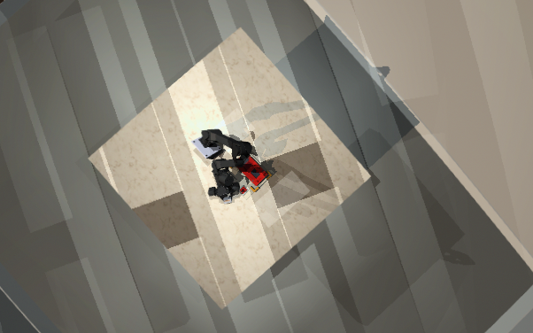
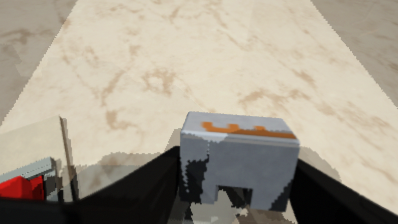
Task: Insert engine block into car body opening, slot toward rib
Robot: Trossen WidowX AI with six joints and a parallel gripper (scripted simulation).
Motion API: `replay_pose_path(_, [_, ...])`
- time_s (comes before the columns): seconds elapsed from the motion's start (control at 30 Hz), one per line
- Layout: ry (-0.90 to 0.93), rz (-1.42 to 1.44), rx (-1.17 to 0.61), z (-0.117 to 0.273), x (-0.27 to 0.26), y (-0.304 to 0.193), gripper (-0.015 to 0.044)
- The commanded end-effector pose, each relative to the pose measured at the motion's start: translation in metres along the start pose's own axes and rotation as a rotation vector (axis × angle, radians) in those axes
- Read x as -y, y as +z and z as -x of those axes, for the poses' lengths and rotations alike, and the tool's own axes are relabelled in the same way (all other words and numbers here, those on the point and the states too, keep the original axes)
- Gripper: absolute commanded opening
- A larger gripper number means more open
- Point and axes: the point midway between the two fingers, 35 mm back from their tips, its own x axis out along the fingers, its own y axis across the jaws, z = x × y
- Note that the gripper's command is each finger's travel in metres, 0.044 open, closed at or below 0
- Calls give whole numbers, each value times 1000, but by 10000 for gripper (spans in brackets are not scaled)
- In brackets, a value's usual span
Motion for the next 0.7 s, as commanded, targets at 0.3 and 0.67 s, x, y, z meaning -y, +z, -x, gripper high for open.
replay_pose_path(0.3, [1,3,-10,-1,0,-3,0])
replay_pose_path(0.67, [0,0,0,0,0,0,26])
